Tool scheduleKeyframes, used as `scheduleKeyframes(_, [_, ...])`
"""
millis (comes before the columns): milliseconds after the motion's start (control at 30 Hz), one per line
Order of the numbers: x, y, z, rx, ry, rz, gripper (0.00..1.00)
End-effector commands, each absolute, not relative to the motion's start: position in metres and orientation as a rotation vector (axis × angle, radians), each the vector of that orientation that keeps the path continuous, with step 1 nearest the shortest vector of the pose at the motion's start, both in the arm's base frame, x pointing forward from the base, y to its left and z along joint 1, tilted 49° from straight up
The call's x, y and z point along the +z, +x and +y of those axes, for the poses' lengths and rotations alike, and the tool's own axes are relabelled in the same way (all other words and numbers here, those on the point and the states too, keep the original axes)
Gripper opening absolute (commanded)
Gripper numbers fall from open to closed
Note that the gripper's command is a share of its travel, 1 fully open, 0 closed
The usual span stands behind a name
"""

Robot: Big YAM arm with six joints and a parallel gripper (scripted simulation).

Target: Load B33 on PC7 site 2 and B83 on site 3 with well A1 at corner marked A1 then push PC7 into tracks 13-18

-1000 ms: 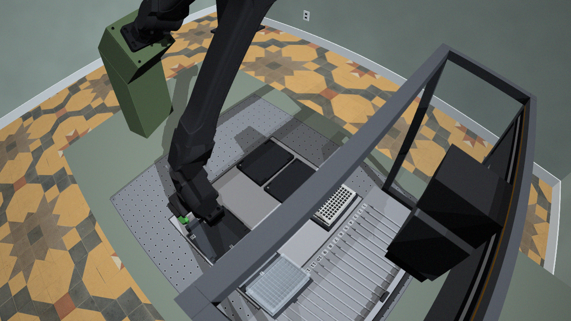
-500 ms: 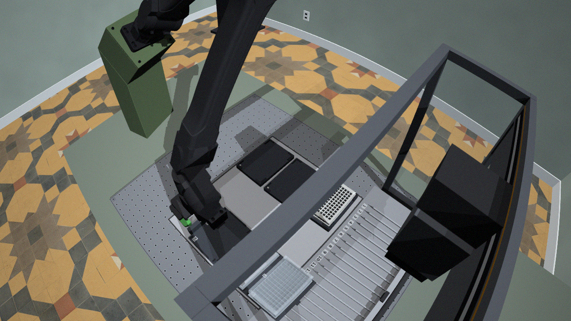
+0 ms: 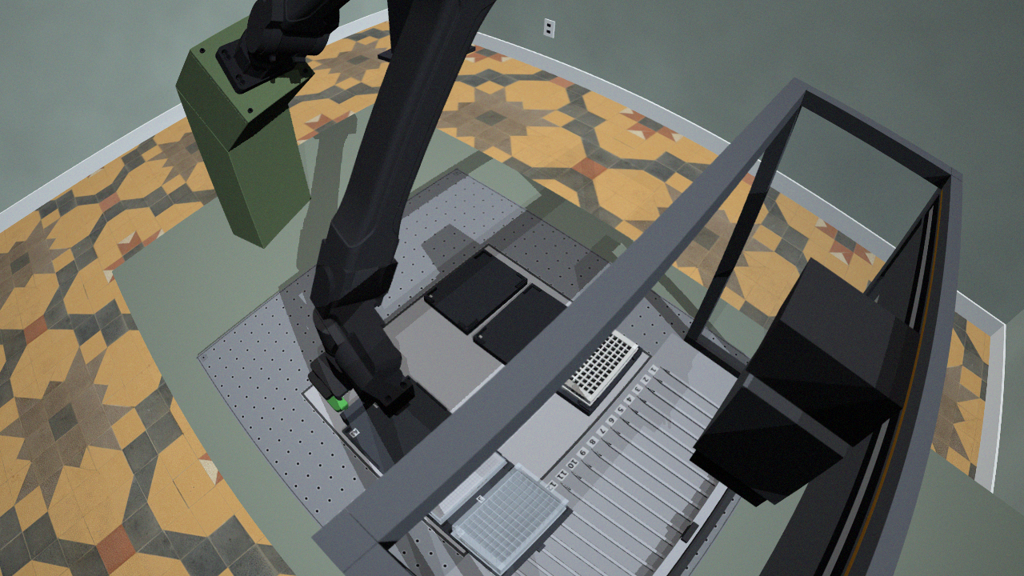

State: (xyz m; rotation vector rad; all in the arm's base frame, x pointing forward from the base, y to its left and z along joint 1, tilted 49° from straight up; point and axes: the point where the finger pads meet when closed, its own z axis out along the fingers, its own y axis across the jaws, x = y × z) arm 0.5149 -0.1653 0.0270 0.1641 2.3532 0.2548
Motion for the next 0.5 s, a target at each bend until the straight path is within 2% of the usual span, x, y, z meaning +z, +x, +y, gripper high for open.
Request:
scheduleKeyframes(0, [0.0736,0.5562,-0.1720,0.213,0.121,2.254,0.80])
scheduleKeyframes(467, [0.0822,0.5644,-0.1740,0.213,0.121,2.254,0.80])
